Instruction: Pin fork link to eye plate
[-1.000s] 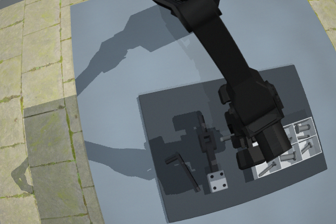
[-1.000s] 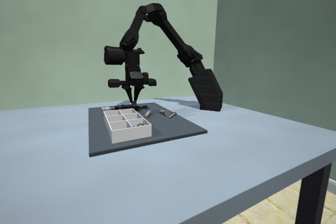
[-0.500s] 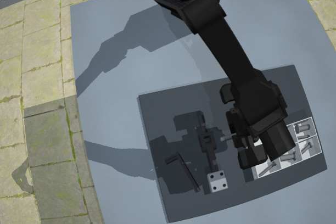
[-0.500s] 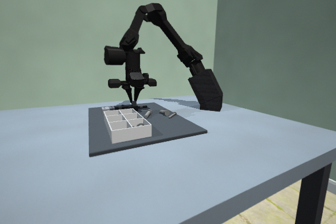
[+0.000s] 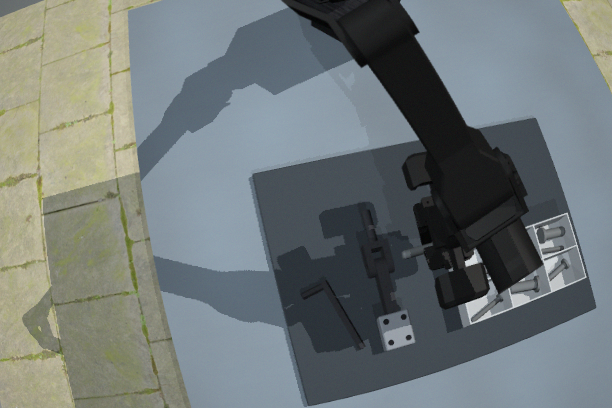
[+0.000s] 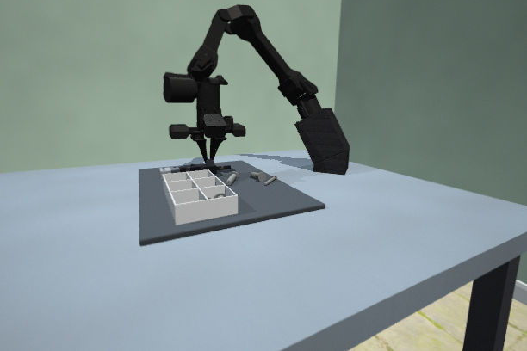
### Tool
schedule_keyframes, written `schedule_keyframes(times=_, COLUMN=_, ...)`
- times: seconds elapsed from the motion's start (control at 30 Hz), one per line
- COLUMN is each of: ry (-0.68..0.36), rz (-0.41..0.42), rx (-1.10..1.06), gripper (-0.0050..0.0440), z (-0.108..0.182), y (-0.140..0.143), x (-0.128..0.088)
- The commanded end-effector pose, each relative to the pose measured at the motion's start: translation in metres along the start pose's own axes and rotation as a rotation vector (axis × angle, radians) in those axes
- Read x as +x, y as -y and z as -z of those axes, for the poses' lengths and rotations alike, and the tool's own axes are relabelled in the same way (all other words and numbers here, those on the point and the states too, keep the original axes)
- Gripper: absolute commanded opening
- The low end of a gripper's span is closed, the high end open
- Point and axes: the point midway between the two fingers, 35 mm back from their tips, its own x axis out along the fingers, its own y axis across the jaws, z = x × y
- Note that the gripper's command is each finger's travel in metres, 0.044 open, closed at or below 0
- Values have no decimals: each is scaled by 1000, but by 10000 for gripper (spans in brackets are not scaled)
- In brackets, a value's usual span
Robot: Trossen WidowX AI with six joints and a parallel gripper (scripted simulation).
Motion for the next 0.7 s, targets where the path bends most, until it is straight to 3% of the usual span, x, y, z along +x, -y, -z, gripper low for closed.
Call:
schedule_keyframes(times=0.0, ry=-6, rz=-2, rx=2, gripper=13, z=0, y=-1, x=6)
schedule_keyframes(times=0.67, ry=-6, rz=-2, rx=2, gripper=13, z=-3, y=0, x=32)
